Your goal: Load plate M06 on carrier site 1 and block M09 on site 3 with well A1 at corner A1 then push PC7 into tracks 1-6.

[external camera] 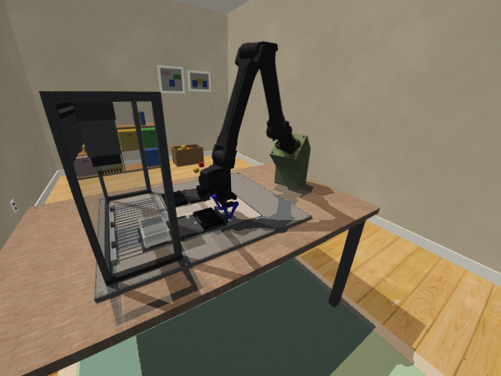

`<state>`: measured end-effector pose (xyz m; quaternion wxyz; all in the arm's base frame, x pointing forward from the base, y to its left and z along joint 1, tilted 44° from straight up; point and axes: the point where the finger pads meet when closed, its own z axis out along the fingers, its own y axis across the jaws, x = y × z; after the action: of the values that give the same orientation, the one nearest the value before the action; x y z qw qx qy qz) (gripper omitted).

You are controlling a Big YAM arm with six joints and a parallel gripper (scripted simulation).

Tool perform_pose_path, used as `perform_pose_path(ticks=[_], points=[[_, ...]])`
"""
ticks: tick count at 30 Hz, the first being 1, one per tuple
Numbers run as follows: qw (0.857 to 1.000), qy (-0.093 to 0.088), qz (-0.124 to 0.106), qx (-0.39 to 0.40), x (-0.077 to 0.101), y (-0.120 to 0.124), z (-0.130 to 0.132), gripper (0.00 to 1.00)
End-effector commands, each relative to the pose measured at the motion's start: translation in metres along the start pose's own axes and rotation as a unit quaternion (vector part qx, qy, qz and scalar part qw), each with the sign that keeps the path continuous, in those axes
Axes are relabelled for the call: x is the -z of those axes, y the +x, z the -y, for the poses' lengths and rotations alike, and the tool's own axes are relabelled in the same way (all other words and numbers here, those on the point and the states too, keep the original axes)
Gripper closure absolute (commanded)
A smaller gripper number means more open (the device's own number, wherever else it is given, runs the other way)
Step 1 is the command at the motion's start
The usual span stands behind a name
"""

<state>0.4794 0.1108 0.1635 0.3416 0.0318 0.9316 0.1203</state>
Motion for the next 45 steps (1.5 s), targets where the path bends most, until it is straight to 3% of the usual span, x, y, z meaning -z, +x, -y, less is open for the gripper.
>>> perform_pose_path(ticks=[1,45], points=[[1.0,0.002,0.029,-0.005,0.005,-0.035,0.002,0.2],[1.0,0.002,0.03,-0.007,0.008,-0.075,0.001,0.2]])
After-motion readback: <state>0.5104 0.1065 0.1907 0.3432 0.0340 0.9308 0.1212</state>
